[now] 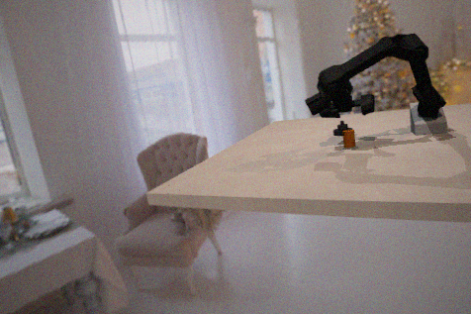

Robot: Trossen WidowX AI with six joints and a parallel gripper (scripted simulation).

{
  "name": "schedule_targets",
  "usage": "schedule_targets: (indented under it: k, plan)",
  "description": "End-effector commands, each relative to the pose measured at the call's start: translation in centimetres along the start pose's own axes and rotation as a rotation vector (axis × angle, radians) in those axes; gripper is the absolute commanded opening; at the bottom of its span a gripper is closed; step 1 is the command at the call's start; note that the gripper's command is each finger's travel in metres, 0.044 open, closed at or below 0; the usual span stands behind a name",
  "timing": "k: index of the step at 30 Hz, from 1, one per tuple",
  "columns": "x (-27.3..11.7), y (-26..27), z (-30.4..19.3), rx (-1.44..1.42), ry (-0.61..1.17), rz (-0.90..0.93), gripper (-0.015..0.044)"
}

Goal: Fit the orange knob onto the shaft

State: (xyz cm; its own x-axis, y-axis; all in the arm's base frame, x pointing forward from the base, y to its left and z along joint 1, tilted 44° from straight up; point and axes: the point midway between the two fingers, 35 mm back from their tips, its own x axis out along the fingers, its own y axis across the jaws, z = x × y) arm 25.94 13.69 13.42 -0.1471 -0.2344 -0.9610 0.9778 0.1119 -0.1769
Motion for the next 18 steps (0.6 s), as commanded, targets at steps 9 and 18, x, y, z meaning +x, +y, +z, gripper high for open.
schedule_targets:
  k: [9, 18]
  plan:
    - [-2.2, 0.9, 2.1, 0.023, 0.981, 0.027, 0.0440]
    - [-2.2, 0.9, 2.1, 0.023, 0.981, 0.027, 0.0440]
